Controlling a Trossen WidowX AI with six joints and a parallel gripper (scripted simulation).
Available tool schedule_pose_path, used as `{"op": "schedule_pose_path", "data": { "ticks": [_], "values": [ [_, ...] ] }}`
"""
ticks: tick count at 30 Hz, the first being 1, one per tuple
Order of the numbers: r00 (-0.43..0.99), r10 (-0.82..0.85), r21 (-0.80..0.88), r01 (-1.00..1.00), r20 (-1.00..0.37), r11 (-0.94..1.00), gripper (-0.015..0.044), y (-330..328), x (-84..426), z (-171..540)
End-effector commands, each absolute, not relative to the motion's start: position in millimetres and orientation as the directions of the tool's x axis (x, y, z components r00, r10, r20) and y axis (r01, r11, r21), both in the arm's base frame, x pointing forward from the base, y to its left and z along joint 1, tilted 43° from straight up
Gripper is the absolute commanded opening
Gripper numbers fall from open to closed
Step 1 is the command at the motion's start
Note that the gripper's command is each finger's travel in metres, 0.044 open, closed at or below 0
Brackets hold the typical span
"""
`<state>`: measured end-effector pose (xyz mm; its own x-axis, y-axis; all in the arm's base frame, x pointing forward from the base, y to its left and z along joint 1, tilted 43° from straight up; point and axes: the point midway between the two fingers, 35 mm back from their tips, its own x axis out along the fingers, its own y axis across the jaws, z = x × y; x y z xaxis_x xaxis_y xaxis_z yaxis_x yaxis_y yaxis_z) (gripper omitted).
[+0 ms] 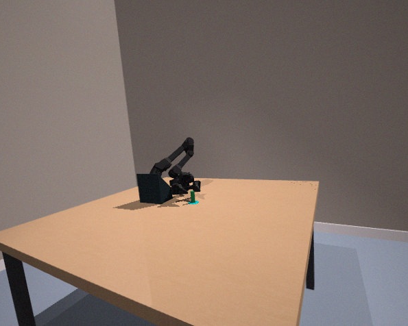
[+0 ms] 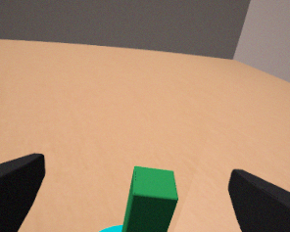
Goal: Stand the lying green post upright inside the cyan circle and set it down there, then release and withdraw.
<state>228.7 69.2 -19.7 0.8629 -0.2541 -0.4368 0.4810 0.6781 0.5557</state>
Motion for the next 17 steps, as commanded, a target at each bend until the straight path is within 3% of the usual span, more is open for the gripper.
{"op": "schedule_pose_path", "data": {
  "ticks": [1, 17],
  "values": [
    [0.861, -0.254, 0.554, 0.483, -0.44, 0.677, 0.04, 66, 231, -11],
    [0.848, -0.27, 0.528, 0.502, -0.456, 0.685, 0.04, 46, 232, 17]
  ]
}}
